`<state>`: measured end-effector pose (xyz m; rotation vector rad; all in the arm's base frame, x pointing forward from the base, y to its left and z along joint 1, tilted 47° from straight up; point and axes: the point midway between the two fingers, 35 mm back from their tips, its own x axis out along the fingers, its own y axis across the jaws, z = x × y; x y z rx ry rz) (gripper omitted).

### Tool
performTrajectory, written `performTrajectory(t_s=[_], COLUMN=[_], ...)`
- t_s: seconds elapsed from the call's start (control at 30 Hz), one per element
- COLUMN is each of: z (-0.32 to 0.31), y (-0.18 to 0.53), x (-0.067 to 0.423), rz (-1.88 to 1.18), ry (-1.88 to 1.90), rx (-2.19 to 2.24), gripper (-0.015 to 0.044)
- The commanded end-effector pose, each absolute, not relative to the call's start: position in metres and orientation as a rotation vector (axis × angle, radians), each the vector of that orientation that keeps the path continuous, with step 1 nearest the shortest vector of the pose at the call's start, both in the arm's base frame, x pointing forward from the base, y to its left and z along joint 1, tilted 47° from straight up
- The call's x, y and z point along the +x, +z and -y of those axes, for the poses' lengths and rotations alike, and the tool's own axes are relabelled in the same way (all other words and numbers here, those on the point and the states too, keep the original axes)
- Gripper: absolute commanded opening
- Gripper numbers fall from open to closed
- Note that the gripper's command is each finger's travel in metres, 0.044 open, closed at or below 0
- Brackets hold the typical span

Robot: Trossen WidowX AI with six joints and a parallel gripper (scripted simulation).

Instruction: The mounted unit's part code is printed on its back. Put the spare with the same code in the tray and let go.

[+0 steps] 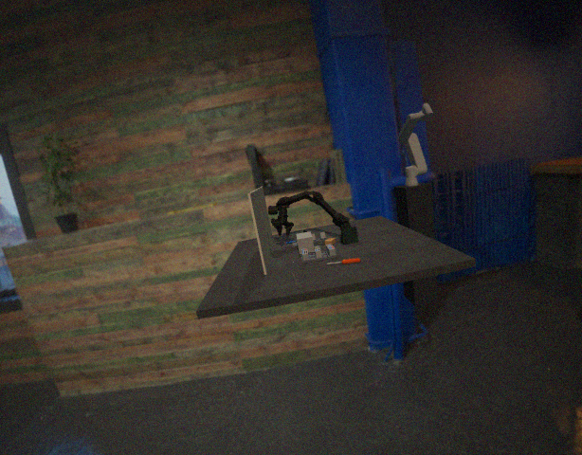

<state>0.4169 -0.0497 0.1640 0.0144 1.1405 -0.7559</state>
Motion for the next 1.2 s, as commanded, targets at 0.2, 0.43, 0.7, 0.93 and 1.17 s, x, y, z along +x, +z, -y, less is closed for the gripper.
performTrajectory(t_s=[0.2,0.43,0.7,0.93,1.17], z=[-0.072,-0.075,-0.075,-0.096,-0.171], y=[0.103,0.102,0.102,0.085,0.02], x=[0.373,0.372,0.372,0.363,0.313], rz=[-1.403,-1.406,-1.406,-1.457,-1.612], ry=[-0.662,-0.66,-0.66,-0.556,-0.135], rx=[-0.586,-0.6,-0.6,-0.695,-1.071], gripper=[0.044,0.044,0.044,0.044,0.044])
